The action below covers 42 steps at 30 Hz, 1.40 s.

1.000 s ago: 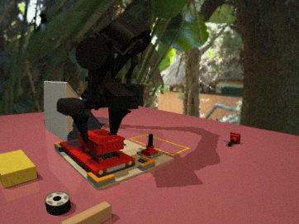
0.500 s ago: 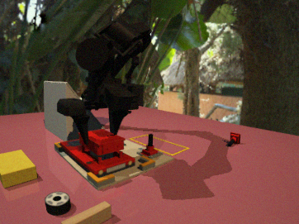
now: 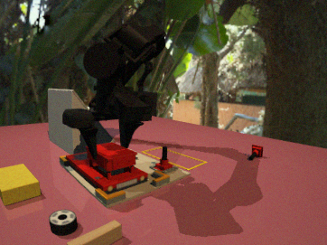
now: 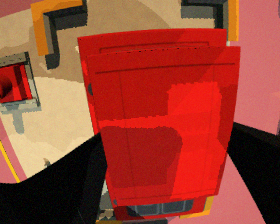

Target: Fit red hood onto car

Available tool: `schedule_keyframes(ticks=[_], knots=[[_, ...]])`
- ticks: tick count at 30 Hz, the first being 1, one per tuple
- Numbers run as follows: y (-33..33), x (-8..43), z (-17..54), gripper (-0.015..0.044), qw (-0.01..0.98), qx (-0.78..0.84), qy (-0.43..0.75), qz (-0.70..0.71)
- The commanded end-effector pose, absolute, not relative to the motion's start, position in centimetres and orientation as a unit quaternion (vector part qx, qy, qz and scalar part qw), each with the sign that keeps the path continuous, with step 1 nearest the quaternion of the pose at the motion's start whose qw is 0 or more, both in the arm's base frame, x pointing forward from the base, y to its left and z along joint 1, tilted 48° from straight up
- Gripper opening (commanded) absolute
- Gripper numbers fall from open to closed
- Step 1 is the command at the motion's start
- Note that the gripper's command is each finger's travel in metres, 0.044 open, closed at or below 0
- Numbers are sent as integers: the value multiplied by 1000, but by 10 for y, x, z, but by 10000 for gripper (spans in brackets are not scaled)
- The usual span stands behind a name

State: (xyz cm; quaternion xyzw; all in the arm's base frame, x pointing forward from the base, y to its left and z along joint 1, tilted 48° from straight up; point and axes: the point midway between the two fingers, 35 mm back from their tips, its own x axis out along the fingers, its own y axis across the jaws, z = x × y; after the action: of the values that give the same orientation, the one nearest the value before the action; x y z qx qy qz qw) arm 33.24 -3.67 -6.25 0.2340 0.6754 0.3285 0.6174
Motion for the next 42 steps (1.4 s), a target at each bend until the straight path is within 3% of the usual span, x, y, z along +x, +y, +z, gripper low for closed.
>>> schedule_keyframes(ticks=[1, 42], knots=[[-35, 332, -64, 0, 617, 238, 675, 327], [-23, 330, -76, 0, 617, 238, 675, 328]])
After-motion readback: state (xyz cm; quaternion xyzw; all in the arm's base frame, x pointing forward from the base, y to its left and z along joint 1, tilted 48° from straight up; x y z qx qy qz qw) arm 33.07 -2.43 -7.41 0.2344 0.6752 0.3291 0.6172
